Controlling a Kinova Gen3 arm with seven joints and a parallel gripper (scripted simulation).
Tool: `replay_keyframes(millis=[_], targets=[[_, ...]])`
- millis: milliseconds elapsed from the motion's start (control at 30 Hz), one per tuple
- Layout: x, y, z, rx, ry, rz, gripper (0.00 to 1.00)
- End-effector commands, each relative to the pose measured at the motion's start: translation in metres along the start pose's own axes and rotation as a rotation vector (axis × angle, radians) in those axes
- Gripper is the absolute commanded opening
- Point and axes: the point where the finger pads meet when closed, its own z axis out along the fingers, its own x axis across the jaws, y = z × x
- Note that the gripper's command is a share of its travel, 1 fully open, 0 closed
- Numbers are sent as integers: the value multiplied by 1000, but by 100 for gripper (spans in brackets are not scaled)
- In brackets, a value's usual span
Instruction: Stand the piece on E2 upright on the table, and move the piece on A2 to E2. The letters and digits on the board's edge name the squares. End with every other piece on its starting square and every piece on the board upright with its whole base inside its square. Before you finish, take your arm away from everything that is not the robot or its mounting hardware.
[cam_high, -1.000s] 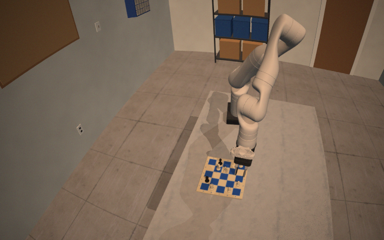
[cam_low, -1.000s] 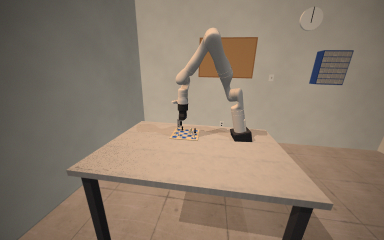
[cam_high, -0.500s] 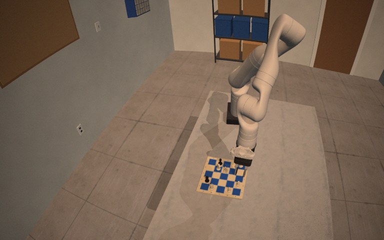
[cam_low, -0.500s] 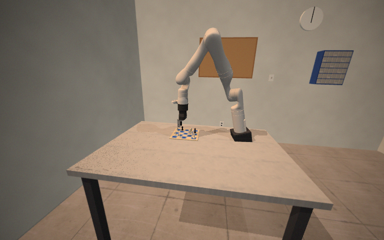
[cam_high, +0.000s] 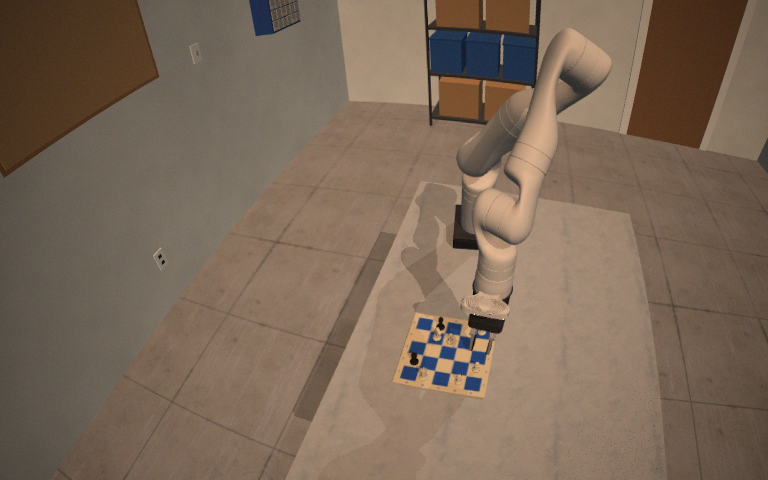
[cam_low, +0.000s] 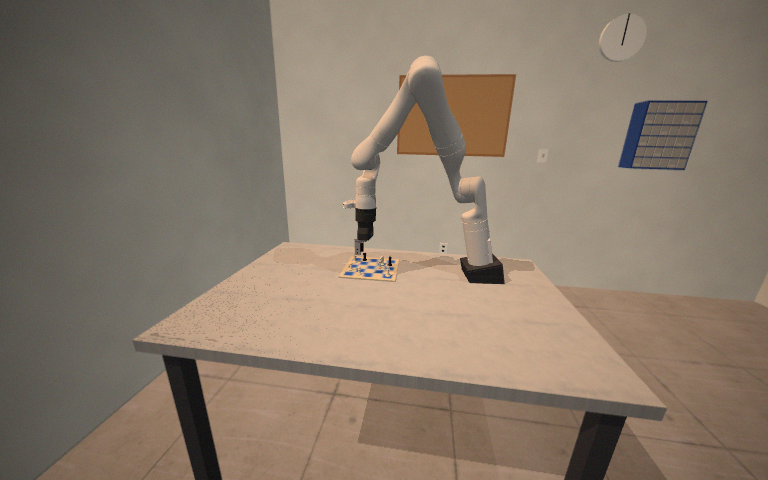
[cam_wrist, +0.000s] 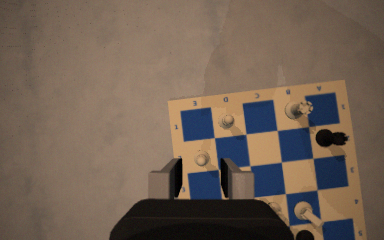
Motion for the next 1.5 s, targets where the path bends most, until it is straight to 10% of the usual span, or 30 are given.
replay_keyframes(millis=[0, 1467], targets=[[1, 0, 1, 0, 1, 1, 68], [0, 0, 47, 0, 1, 2, 68]])
